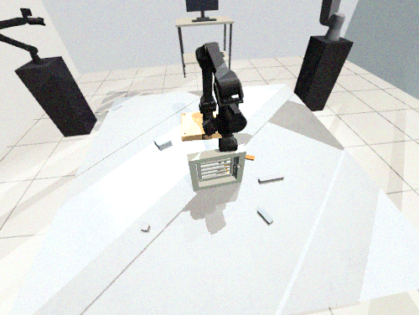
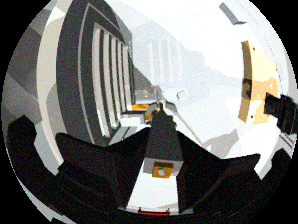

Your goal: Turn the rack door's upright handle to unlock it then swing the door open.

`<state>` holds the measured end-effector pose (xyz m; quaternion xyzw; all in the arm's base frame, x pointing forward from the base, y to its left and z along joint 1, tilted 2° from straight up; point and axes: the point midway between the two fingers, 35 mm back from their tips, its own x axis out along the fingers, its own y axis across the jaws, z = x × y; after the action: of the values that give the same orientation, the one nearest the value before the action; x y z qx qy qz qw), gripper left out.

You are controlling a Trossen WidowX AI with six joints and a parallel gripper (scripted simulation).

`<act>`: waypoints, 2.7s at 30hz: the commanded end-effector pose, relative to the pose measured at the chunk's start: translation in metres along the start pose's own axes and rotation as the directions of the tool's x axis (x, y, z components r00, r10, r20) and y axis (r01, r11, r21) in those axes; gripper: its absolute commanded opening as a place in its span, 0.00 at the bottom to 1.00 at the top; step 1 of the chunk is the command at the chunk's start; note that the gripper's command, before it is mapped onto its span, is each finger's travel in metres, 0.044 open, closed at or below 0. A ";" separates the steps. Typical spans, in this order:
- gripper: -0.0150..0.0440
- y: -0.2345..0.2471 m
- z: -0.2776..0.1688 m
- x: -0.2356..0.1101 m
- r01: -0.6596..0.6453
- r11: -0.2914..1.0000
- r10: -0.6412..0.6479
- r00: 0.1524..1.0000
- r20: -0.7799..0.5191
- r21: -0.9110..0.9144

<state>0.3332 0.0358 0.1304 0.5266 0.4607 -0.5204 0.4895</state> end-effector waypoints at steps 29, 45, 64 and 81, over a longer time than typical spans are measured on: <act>0.27 -0.011 0.008 0.000 0.002 0.952 -0.001 1.000 0.003 -0.306; 0.27 -0.029 0.025 0.000 0.005 0.820 -0.003 1.000 0.004 -0.573; 0.27 -0.051 0.054 0.001 0.008 0.619 -0.004 1.000 0.007 -0.786; 0.27 -0.063 0.085 0.000 0.011 0.410 -0.005 1.000 0.010 -0.912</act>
<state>0.2630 -0.0399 0.1295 0.1916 0.6678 -0.2114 0.6875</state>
